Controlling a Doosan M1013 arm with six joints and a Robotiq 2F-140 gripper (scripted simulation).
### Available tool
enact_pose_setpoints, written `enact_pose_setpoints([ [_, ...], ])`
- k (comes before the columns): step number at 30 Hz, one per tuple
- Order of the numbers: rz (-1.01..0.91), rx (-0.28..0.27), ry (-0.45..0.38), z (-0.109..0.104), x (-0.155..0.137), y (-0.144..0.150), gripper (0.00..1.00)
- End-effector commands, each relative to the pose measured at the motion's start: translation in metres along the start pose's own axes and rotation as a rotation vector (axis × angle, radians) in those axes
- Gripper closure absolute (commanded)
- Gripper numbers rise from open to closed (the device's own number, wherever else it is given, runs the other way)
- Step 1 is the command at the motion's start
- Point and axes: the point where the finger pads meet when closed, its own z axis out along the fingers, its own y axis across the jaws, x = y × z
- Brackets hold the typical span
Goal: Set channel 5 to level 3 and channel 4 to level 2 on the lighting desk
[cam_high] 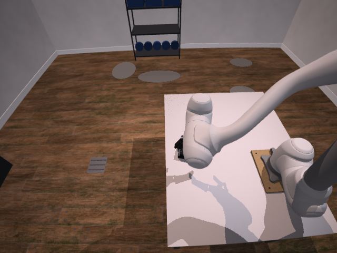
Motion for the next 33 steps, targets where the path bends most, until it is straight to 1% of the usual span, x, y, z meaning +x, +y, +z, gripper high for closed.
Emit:
enact_pose_setpoints([
  [1,0.000,0.000,0.000,0.000,0.000,0.000,0.00],
  [9,-0.002,0.000,0.000,-0.001,0.001,0.000,0.00],
  [10,-0.011,0.000,-0.001,-0.004,0.008,-0.001,0.00],
  [11,-0.031,0.000,-0.003,-0.011,0.023,-0.001,0.00],
  [13,-0.031,0.000,-0.003,-0.011,0.023,-0.001,0.00],
  [15,-0.089,0.001,-0.008,-0.031,0.067,-0.001,0.00],
  [16,-0.089,0.001,-0.008,-0.031,0.067,-0.001,0.00],
  [17,-0.117,0.002,-0.010,-0.041,0.087,0.001,0.00],
  [18,-0.117,0.002,-0.010,-0.041,0.087,0.001,0.00],
  [19,-0.137,0.002,-0.012,-0.048,0.102,0.003,0.00],
  [20,-0.146,0.003,-0.012,-0.052,0.109,0.004,0.00],
  [33,-0.148,0.003,-0.013,-0.052,0.110,0.004,0.00],
])
